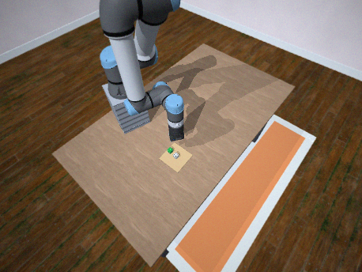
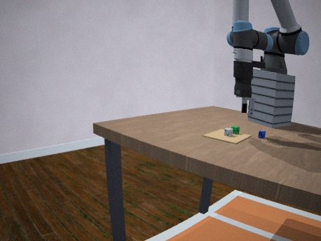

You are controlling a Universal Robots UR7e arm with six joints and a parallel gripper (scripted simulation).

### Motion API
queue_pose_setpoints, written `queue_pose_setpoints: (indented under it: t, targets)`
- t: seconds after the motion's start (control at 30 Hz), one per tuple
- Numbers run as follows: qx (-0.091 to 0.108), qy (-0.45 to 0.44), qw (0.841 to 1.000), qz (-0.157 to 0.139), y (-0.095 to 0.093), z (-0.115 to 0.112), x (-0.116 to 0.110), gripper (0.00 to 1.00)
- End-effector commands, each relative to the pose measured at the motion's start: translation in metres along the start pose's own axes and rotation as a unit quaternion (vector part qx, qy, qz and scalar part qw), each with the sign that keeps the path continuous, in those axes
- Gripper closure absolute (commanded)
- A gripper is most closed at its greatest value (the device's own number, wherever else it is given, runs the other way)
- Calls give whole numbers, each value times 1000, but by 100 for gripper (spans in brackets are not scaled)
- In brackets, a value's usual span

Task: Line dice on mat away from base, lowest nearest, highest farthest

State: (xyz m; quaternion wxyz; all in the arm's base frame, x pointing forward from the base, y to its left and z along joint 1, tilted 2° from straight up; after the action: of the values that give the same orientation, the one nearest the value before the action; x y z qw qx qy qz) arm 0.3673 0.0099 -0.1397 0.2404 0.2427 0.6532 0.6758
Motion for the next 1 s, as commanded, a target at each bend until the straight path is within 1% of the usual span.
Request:
queue_pose_setpoints:
  t: [0.0,0.1,0.2,0.37,0.43,0.53,0.73,0.77,0.97]
  targets:
    - [0,-55,998,0,-1,3,11,0]
    - [0,-113,994,0,-2,6,23,0]
    - [0,-135,991,0,-2,7,27,0]
    - [0,-191,982,0,-3,9,39,0]
    - [0,-221,975,0,-3,10,44,0]
    - [0,-226,974,0,-3,10,45,0]
    - [0,-308,951,0,-3,12,61,0]
    - [0,-310,951,0,-3,12,61,0]
    - [0,-360,933,0,-2,13,71,0]
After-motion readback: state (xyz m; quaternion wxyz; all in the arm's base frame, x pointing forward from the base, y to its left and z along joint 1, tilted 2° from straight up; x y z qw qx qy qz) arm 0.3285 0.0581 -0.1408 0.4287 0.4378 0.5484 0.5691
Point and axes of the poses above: the point where the finger pads meet when closed, its own y axis back along the fingers, its own z axis across the jaws, x = y × z, the point moved 1 cm from there along y, back along the fingers, and after that the axes turned 1 degree about -y, right-handed, at the moved point
